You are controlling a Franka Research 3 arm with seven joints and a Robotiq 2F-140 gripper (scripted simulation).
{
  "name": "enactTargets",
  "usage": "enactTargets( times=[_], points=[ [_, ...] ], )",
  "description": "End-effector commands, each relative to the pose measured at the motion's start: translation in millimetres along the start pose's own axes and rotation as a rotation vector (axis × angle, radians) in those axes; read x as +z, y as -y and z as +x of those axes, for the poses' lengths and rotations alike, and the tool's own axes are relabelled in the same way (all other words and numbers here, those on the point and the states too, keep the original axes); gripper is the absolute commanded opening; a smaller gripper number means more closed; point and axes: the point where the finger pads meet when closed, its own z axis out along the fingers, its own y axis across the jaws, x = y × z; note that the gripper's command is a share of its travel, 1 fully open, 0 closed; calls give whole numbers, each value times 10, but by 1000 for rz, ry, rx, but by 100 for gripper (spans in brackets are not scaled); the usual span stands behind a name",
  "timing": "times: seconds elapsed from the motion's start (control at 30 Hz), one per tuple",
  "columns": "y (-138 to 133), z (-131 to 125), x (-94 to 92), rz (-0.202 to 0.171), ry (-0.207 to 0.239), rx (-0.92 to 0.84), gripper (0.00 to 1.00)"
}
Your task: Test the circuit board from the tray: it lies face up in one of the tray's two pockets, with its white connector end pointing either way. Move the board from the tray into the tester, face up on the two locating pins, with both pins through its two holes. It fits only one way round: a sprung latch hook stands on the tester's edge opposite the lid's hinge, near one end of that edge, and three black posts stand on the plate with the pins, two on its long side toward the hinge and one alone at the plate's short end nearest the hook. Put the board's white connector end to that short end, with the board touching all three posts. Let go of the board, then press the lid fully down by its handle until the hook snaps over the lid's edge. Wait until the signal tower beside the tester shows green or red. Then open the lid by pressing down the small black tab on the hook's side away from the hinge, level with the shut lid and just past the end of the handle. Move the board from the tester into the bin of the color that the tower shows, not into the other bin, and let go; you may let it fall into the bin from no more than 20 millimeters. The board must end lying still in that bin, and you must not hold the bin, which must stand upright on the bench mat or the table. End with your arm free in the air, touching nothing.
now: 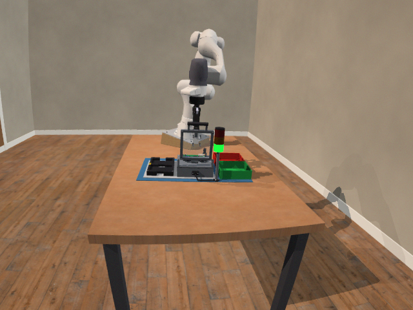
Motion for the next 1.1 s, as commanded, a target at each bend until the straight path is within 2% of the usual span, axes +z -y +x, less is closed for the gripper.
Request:
enactTargets(
  times=[0.0,0.27,1.07],
  points=[
    [99,3,110,32,-4,-5,58],
    [104,4,290,32,-4,-5,58],
    [105,4,322,32,-4,-5,58]
  ],
)
